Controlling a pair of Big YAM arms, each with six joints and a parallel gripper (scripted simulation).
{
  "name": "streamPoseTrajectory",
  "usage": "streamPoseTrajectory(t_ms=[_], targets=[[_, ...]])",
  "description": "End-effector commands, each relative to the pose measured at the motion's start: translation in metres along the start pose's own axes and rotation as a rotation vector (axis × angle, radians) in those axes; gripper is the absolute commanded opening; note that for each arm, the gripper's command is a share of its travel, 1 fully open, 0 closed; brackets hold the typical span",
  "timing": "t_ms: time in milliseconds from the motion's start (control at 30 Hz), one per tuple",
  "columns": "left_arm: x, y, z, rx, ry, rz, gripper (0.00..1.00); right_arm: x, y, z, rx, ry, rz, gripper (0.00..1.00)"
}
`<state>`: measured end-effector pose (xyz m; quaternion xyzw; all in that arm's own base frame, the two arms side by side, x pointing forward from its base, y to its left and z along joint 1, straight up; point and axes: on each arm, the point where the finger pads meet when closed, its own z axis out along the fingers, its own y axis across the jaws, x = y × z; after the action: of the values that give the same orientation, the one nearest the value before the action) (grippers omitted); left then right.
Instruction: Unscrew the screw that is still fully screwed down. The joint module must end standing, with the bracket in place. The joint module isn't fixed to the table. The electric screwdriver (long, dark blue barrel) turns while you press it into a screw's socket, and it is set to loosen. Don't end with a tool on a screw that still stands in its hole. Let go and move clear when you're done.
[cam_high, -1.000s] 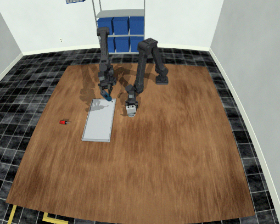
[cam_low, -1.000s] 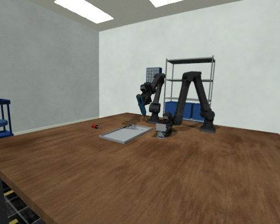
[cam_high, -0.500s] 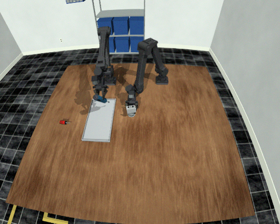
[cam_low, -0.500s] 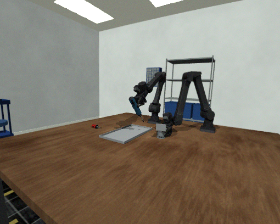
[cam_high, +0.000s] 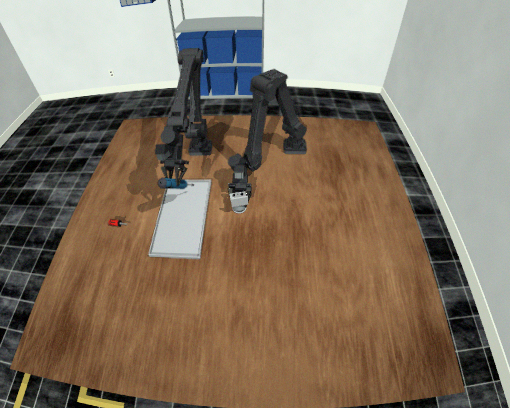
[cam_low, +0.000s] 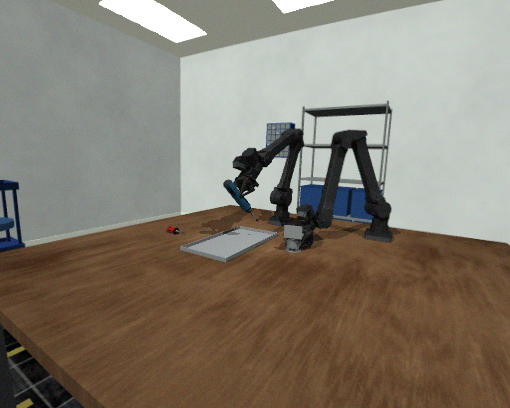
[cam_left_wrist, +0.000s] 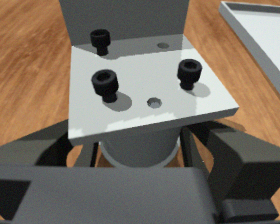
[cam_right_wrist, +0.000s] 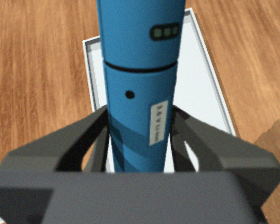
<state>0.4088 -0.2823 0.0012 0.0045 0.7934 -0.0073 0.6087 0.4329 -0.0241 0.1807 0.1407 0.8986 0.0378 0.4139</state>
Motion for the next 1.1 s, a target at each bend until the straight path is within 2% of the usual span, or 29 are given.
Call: streamPoseTrajectory(t_ms=[0, 100, 133, 500, 667, 733, 1067], targets=[[-0.008, -0.005, 0.002, 0.007, -0.018, -0.012, 0.59, -0.079, 0.012, -0.013, -0.024, -0.136, 0.038, 0.42], [-0.008, -0.005, 0.002, 0.007, -0.018, -0.012, 0.59, -0.077, 0.019, -0.013, -0.036, -0.133, 0.029, 0.42], [-0.008, -0.005, 0.002, 0.007, -0.018, -0.012, 0.59, -0.072, 0.006, -0.011, -0.006, -0.098, 0.049, 0.42], [-0.008, -0.005, 0.002, 0.007, -0.018, -0.012, 0.59, -0.073, -0.042, 0.001, 0.095, 0.000, 0.164, 0.42], [-0.008, -0.005, 0.002, 0.007, -0.018, -0.012, 0.59, -0.081, -0.033, -0.001, 0.074, -0.033, 0.152, 0.42], [-0.008, -0.005, 0.002, 0.007, -0.018, -0.012, 0.59, -0.073, -0.051, 0.002, 0.114, 0.017, 0.187, 0.42], [-0.008, -0.005, 0.002, 0.007, -0.018, -0.012, 0.59, -0.071, -0.095, 0.006, 0.203, 0.101, 0.301, 0.42]])
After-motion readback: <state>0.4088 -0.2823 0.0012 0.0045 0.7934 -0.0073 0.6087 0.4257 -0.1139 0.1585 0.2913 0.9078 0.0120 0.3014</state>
